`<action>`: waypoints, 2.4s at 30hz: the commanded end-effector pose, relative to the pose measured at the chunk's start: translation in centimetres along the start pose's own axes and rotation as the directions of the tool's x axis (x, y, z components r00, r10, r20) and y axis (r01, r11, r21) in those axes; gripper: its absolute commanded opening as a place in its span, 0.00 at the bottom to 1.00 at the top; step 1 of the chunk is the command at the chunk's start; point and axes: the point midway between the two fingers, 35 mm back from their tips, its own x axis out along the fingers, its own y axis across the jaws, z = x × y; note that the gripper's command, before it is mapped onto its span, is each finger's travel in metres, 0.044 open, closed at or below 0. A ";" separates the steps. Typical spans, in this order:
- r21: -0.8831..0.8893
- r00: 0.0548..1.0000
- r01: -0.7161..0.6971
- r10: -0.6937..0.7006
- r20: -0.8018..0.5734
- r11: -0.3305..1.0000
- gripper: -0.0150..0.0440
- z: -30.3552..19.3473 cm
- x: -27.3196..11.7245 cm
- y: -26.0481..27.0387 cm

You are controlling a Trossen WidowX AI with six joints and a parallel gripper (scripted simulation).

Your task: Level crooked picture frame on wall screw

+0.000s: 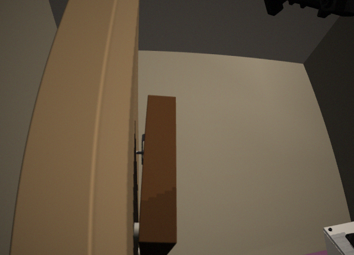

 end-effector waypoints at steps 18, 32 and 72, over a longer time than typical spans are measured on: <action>0.955 0.892 -0.277 0.397 0.215 0.105 0.69 9.2 -14.8 16.3; 0.762 0.698 0.130 0.605 0.384 -0.634 0.69 9.5 -26.8 24.9; 0.092 0.373 0.866 0.756 0.538 -0.492 0.69 4.7 -39.4 34.0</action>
